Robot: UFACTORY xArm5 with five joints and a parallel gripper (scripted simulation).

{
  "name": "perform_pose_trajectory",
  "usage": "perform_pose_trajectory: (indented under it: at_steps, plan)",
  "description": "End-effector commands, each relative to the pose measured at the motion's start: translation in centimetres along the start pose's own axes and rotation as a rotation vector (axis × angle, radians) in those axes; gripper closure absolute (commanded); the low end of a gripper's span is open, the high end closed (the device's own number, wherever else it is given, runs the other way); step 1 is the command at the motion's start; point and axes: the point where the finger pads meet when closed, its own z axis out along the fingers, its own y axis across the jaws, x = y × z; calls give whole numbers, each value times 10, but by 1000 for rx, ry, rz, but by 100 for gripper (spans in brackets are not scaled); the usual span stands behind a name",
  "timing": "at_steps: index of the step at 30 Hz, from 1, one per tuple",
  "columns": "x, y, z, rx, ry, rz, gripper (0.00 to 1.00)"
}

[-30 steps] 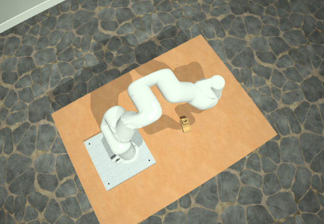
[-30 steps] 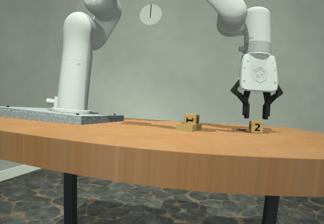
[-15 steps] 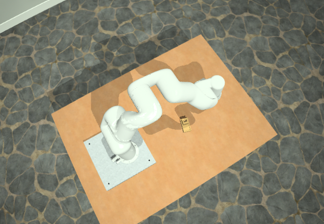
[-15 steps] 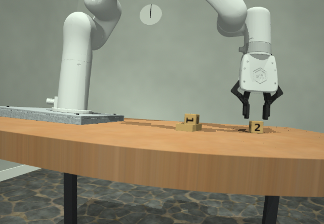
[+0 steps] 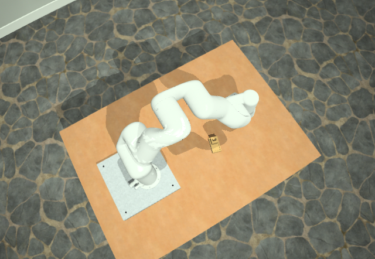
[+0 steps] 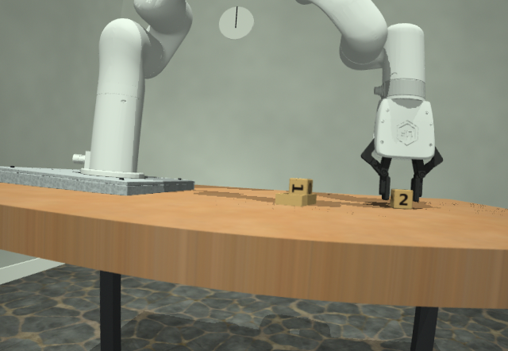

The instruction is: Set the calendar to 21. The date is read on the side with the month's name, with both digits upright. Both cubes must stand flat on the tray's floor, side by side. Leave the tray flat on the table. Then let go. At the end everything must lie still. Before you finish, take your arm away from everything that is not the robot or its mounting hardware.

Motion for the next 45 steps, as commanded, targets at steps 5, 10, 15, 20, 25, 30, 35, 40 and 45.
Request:
perform_pose_trajectory:
  at_steps: [5,10,15,20,25,30,35,40,45]
  plan:
    - [0,2,9,-5,0,0,51]
    - [0,2,10,-5,0,0,51]
    - [0,2,10,-5,0,0,51]
    - [0,2,10,-5,0,0,51]
    - [0,2,10,-5,0,0,51]
    - [0,2,10,-5,0,0,51]
    - [0,2,10,-5,0,0,51]
    - [0,2,10,-5,0,0,51]
    - [0,2,10,-5,0,0,71]
